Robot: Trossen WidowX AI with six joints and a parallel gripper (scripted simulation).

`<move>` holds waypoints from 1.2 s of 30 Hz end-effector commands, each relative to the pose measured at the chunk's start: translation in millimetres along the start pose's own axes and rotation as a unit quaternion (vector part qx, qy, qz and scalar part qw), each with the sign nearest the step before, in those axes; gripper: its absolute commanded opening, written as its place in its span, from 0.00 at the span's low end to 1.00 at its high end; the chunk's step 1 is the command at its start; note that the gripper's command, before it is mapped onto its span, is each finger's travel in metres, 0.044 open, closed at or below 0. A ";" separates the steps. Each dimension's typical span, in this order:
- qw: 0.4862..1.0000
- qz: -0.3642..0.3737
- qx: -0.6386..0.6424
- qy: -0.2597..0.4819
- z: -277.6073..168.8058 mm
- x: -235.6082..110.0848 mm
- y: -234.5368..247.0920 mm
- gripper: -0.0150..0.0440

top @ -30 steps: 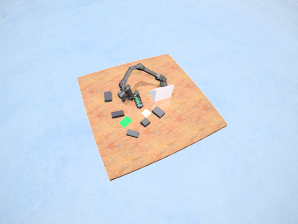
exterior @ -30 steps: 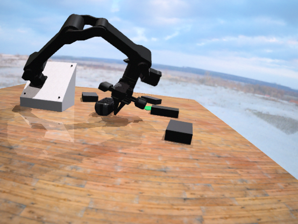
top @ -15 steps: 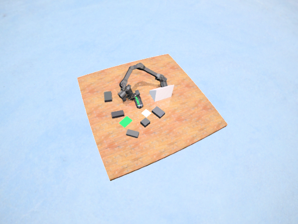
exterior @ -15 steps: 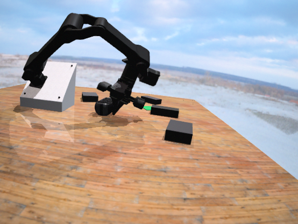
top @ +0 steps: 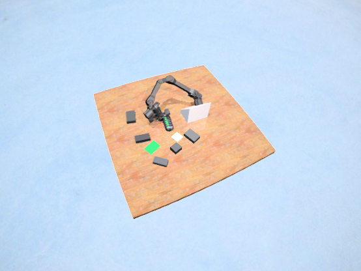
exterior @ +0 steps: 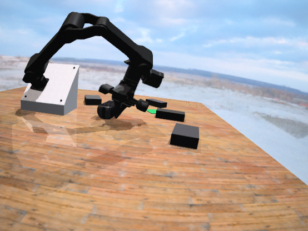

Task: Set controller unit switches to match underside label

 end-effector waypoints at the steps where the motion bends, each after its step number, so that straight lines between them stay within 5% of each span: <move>1: 1.000 -0.003 -0.001 0.000 -1.2 2.5 -5.7 0.25; 36: 1.000 -0.004 -0.002 0.000 -4.4 15.4 -47.3 0.25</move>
Point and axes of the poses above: the point midway between the two fingers, 35 mm back from their tips, its own x axis out along the fingers, its own y axis across the jaws, z = x × y, the point moved 8 cm from there along -x, back along the fingers, and after that the axes turned 4 degrees about -x, right-handed, at the moved point
